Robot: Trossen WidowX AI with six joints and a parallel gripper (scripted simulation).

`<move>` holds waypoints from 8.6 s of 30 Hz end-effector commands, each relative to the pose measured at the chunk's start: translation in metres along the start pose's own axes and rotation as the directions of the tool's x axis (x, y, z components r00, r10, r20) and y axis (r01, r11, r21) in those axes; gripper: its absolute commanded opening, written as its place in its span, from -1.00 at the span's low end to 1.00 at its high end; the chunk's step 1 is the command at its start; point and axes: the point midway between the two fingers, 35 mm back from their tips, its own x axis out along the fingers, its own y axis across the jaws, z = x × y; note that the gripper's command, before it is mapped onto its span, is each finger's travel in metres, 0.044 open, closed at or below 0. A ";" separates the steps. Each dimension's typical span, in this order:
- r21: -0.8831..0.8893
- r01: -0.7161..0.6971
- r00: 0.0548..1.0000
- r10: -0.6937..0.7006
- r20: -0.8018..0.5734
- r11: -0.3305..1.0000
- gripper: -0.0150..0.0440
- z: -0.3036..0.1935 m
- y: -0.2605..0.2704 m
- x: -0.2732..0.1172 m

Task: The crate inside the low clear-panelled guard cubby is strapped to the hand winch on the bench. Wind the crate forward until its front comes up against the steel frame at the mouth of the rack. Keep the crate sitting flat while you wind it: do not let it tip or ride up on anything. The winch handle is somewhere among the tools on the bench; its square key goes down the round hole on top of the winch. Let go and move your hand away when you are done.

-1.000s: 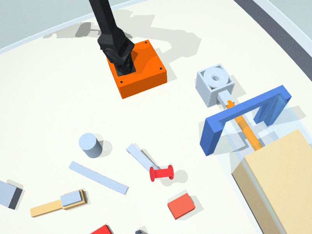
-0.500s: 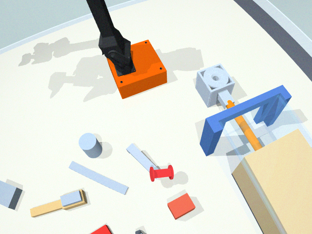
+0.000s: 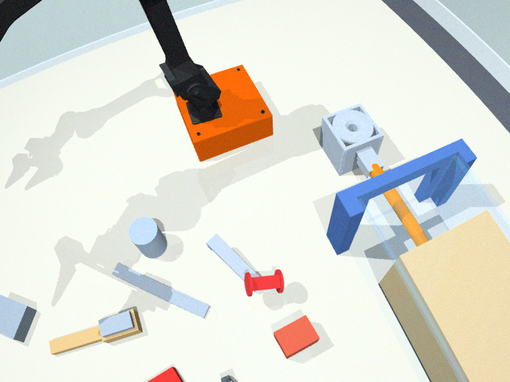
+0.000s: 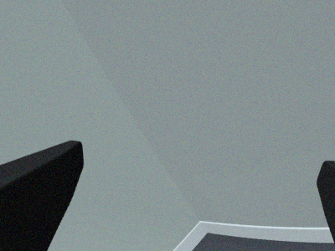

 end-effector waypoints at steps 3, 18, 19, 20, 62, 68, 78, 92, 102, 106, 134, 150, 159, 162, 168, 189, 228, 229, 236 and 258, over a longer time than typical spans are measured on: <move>-0.074 0.016 0.977 -0.031 -0.209 0.997 1.00 -0.086 0.026 0.026; -0.374 -0.285 0.581 -0.151 -0.800 0.883 1.00 -0.328 0.122 -0.024; -0.385 -0.327 0.539 -0.164 -0.826 0.863 1.00 -0.342 0.128 -0.034; -0.392 -0.371 0.496 -0.178 -0.850 0.842 1.00 -0.354 0.134 -0.044; -0.023 -0.961 -0.135 -0.543 -0.829 0.275 1.00 -0.532 0.137 -0.263; -0.023 -0.961 -0.135 -0.543 -0.829 0.275 1.00 -0.534 0.135 -0.263; -0.023 -0.961 -0.135 -0.543 -0.829 0.275 1.00 -0.550 0.125 -0.266; -0.018 -0.962 -0.136 -0.538 -0.832 0.272 0.64 -0.558 0.122 -0.267; -0.018 -0.962 -0.136 -0.538 -0.832 0.272 -0.18 -0.558 0.122 -0.267; -0.018 -0.962 -0.136 -0.538 -0.832 0.272 -0.27 -0.558 0.122 -0.267; -0.023 -0.960 -0.153 -0.591 -0.792 0.279 -0.49 -0.459 0.188 -0.252; -0.185 -0.858 -0.138 -0.561 -0.816 0.480 -0.49 -0.467 0.228 -0.305; -0.288 -0.744 -0.127 -0.551 -0.824 0.603 -0.49 -0.468 0.245 -0.338; -0.317 -0.699 -0.129 -0.549 -0.826 0.641 -0.49 -0.469 0.250 -0.349; -0.373 -0.605 -0.118 -0.543 -0.832 0.703 -0.49 -0.468 0.260 -0.372; -0.383 -0.474 -0.052 -0.459 -0.887 0.793 -0.49 -0.453 0.294 -0.414; -0.537 0.006 0.229 -0.524 -0.821 0.844 -0.49 -0.418 0.301 -0.518; -0.537 0.006 0.229 -0.524 -0.821 0.844 -0.49 -0.418 0.301 -0.518; -0.538 0.007 0.238 -0.524 -0.818 0.843 -0.49 -0.423 0.299 -0.519; -0.539 0.007 0.243 -0.524 -0.816 0.842 -0.49 -0.453 0.281 -0.524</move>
